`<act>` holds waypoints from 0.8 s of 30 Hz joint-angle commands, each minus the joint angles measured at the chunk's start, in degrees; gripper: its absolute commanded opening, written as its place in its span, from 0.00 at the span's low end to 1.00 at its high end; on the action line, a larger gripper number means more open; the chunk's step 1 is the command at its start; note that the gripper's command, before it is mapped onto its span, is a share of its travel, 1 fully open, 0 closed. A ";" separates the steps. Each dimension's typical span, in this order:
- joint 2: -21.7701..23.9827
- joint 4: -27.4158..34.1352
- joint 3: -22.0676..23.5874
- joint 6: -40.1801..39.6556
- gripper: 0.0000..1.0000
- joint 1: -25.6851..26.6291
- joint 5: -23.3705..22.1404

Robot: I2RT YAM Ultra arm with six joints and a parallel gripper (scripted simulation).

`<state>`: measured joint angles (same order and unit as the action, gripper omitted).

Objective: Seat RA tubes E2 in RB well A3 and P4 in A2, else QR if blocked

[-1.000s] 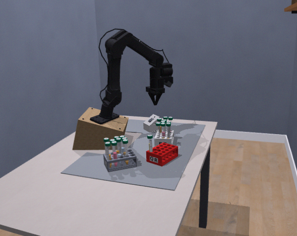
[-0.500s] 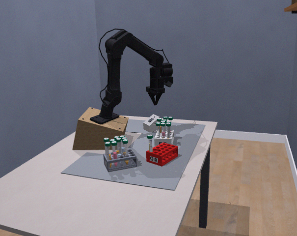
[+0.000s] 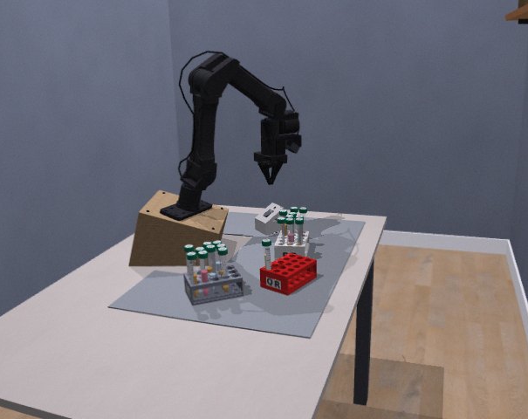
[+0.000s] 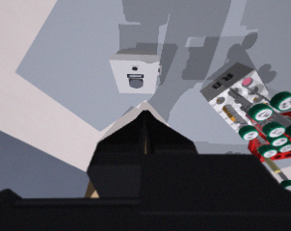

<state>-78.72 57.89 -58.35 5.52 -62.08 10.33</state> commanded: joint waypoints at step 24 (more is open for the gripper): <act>-1.86 0.14 -2.95 6.50 0.00 -5.06 2.17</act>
<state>-80.20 58.02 -59.37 11.68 -66.78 11.75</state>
